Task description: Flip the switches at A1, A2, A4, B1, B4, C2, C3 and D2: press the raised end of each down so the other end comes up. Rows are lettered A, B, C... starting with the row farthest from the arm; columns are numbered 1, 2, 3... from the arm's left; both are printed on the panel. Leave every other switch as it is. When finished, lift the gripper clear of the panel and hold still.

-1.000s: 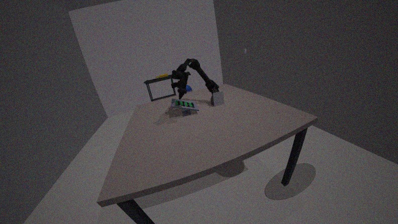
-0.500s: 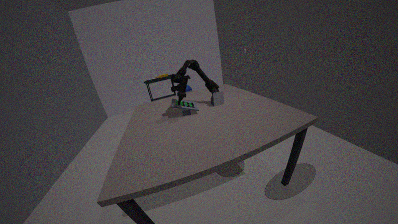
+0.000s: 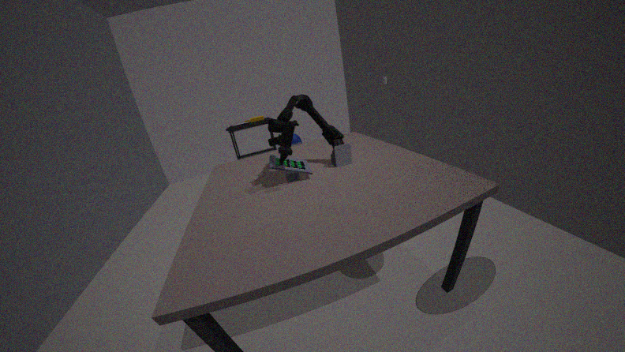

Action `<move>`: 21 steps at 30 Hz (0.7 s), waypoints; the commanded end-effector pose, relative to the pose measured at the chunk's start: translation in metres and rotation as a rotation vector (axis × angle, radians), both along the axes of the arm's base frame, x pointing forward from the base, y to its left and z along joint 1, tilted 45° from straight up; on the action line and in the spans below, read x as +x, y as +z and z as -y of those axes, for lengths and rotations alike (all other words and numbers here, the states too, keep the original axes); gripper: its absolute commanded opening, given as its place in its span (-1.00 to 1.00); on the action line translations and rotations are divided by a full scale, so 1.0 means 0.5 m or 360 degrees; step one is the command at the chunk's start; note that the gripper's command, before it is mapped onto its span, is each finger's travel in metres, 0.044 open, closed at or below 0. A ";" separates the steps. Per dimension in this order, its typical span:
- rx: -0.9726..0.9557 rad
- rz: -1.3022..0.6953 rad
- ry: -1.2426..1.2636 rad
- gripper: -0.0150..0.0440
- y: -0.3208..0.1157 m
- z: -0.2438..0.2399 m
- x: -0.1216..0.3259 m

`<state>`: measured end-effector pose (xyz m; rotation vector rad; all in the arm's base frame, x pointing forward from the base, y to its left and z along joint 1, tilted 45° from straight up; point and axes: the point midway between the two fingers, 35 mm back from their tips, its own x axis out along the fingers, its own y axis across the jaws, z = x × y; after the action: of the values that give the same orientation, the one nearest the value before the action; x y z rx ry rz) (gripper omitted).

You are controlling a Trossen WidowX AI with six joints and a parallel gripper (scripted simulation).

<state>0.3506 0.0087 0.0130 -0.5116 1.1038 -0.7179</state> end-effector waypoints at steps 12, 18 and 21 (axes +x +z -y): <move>-0.0006 -0.0005 0.0004 -0.49 -0.002 0.002 0.000; -0.0006 -0.0005 0.0004 -0.49 -0.003 0.003 0.001; -0.0006 -0.0005 0.0004 -0.49 -0.003 0.004 0.001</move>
<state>0.3510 0.0077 0.0120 -0.5117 1.1037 -0.7178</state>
